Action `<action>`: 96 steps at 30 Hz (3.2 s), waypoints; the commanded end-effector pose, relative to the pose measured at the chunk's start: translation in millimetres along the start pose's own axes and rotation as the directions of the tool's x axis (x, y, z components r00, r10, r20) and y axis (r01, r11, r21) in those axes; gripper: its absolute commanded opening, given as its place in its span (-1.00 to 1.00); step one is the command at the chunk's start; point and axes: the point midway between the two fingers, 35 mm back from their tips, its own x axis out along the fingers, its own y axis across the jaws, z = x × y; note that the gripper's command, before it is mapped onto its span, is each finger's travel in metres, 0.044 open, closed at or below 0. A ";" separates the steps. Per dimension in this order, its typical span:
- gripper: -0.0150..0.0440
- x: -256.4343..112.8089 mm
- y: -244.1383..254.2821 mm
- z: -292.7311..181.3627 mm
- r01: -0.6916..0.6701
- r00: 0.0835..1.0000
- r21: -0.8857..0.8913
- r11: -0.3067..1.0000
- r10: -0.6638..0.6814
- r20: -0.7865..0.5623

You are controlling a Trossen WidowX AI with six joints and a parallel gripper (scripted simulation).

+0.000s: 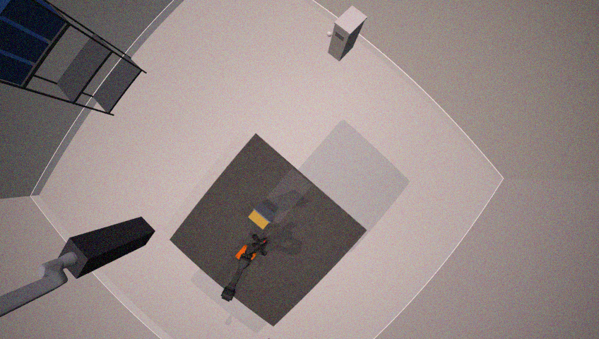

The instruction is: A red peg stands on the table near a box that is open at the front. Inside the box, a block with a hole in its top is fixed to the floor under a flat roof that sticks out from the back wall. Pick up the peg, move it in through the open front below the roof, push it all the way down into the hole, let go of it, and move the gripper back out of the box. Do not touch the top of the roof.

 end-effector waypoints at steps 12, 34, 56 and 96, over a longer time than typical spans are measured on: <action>-0.49 -2.6 -0.6 -4.4 0.000 1.000 0.000 1.000 0.000 0.000; -0.49 -29.4 -0.9 -38.9 0.003 1.000 -0.005 1.000 -0.003 0.003; -0.49 -28.7 -23.9 -51.8 0.040 0.999 -0.034 0.999 -0.040 0.004; -0.49 -20.2 -95.7 -66.2 0.135 0.991 -0.105 0.985 -0.135 0.010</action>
